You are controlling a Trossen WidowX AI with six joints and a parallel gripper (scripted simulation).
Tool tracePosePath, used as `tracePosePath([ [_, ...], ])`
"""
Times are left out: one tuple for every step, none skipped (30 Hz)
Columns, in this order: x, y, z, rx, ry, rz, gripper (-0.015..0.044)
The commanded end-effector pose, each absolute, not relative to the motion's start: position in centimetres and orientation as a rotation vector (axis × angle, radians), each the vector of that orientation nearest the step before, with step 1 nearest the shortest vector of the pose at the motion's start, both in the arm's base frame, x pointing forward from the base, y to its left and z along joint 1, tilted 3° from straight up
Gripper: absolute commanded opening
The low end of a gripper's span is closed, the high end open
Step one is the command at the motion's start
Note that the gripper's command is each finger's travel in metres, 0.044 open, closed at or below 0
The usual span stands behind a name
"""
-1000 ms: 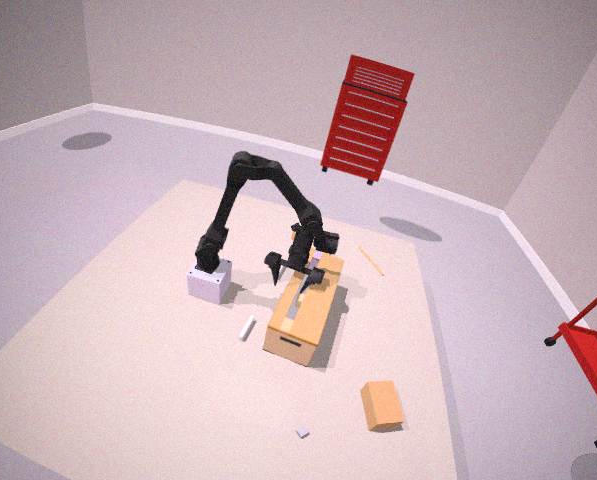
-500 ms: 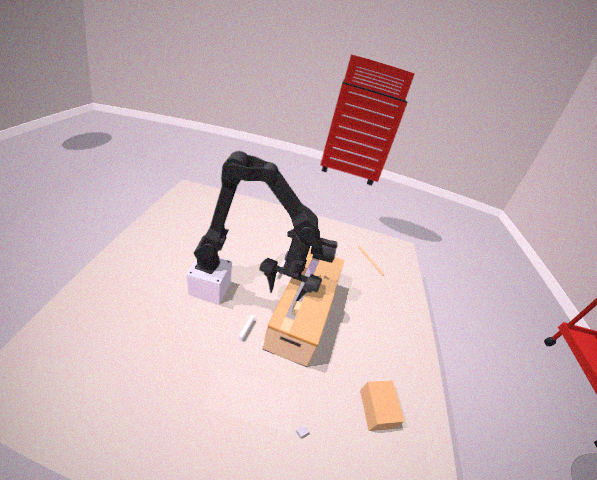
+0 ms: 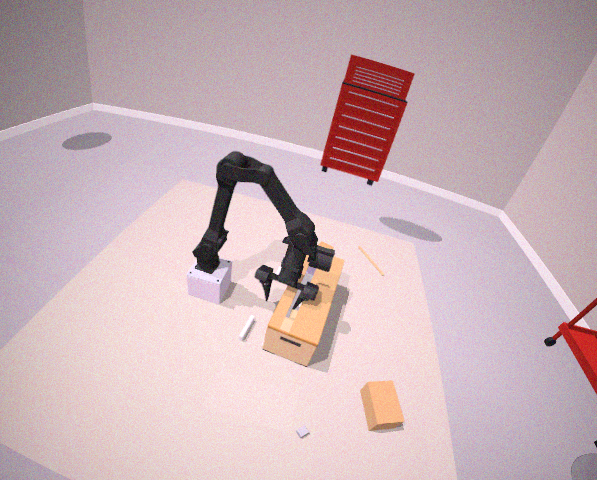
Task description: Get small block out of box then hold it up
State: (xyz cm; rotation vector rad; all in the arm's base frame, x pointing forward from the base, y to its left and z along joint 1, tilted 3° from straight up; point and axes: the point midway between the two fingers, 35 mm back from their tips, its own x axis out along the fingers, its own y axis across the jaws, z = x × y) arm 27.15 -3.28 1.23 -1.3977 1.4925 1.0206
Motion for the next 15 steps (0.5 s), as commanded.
tracePosePath([
  [27.0, -4.5, 1.1, -1.398, 1.499, 1.016, 0.0400],
  [27.0, -4.7, 1.1, -1.398, 1.499, 1.016, 0.0400],
  [27.0, -4.9, 1.1, -1.398, 1.499, 1.016, 0.0400],
  [27.0, -5.2, 1.1, -1.398, 1.499, 1.016, 0.0400],
  [27.0, -5.4, 1.1, -1.398, 1.499, 1.015, 0.0400],
  [27.0, -5.7, 1.1, -1.398, 1.499, 1.015, 0.0400],
  [26.9, -5.9, 1.1, -1.398, 1.499, 1.015, 0.0400],
  [26.9, -6.2, 1.1, -1.398, 1.500, 1.015, 0.0400],
  [26.9, -6.4, 1.1, -1.399, 1.500, 1.015, 0.0400],
  [26.9, -6.6, 1.1, -1.399, 1.500, 1.015, 0.0400],
  [26.9, -6.9, 1.1, -1.399, 1.500, 1.015, 0.0400],
  [26.9, -7.1, 1.1, -1.399, 1.500, 1.015, 0.0400],
  [26.9, -7.4, 1.1, -1.399, 1.500, 1.015, 0.0400],
  [26.9, -7.7, 1.1, -1.399, 1.500, 1.014, 0.0400],
  [26.8, -7.8, 1.1, -1.399, 1.500, 1.014, 0.0400],
])
